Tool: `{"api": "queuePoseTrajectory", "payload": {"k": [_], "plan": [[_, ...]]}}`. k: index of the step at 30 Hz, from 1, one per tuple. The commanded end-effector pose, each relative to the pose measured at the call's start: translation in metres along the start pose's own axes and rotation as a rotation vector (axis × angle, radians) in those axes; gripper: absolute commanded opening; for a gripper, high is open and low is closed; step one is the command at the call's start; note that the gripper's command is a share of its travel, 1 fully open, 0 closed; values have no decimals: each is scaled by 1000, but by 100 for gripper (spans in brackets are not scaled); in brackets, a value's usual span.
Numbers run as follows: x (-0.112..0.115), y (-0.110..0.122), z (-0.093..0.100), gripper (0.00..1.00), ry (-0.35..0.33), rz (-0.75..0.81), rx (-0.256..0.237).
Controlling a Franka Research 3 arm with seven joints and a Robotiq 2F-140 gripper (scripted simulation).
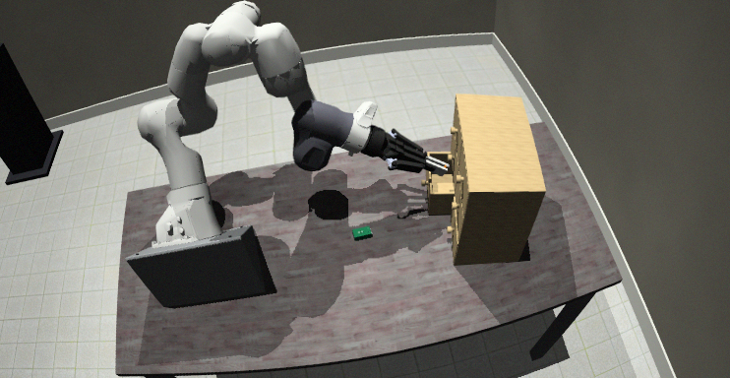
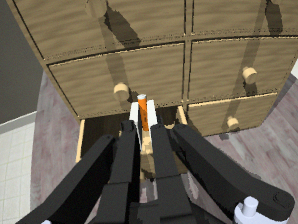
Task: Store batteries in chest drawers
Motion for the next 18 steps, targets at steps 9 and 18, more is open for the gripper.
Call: {"api": "queuePoseTrajectory", "payload": {"k": [9,18], "plan": [[1,2,-1,3,-3,-4,3],[2,3,-1,3,-3,-4,3]]}}
Point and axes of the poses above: the point where the finger pads meet when closed, its own z axis back along the fingers, its own y axis across the jaws, x = y × z, the point moved 7 cm from there along z, back along the fingers, and after that the axes turned 15 degrees about z, right-handed, at the moved point
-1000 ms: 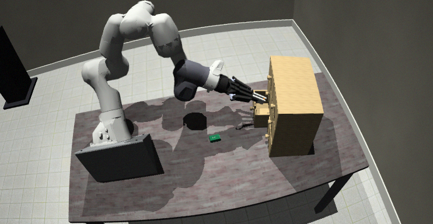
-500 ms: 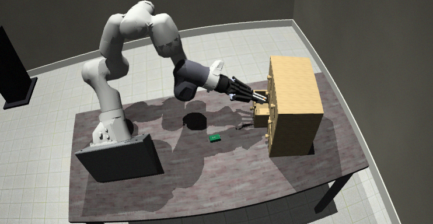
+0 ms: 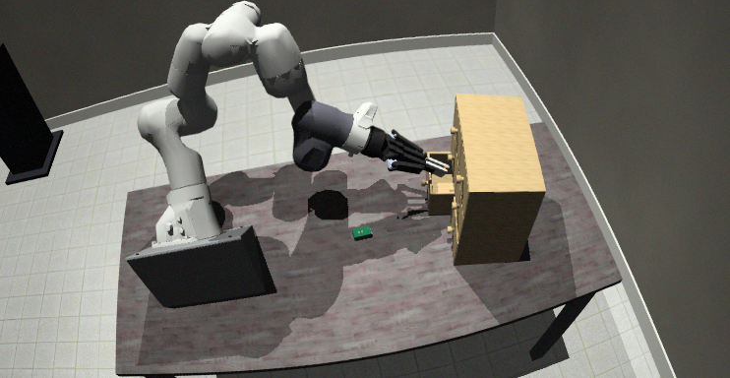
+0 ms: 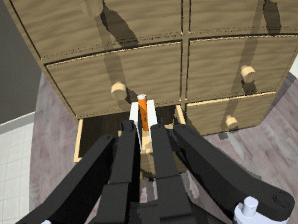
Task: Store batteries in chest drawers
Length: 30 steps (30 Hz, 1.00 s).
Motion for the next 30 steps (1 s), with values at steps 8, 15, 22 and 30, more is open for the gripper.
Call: {"api": "queuePoseTrajectory", "payload": {"k": [8,15,22,30], "plan": [[0,2,0,3,-1,0,1],[0,2,0,10,-1,0,1],[0,2,0,100,-1,0,1],[0,2,0,100,-1,0,1]]}}
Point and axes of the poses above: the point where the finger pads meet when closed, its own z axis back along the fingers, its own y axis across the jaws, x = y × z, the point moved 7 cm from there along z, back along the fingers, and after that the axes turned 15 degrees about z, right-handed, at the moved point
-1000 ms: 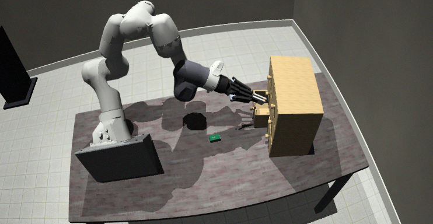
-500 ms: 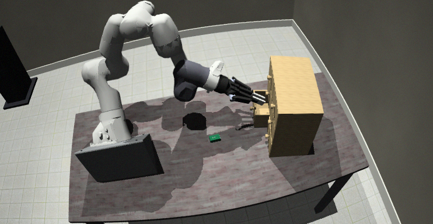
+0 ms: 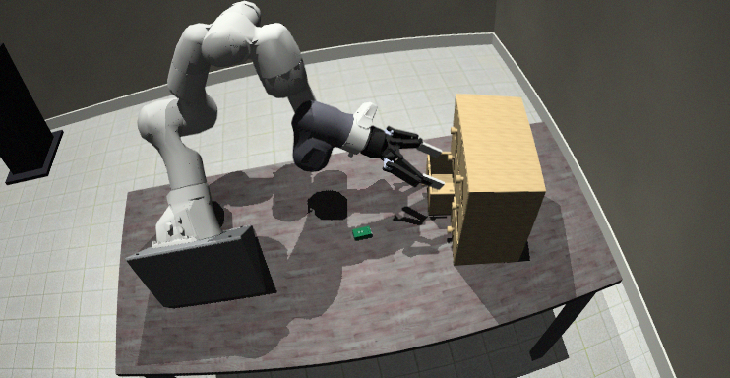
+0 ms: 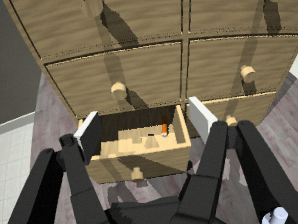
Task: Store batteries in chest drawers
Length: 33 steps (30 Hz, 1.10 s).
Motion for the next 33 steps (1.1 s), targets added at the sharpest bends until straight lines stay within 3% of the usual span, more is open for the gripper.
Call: {"api": "queuePoseTrajectory", "payload": {"k": [1,10,19,33], "plan": [[0,1,0,100,-1,0,1],[1,1,2,100,-1,0,1],[8,-1,17,100,-1,0,1],[41,-10,83,100,-1,0,1]]}}
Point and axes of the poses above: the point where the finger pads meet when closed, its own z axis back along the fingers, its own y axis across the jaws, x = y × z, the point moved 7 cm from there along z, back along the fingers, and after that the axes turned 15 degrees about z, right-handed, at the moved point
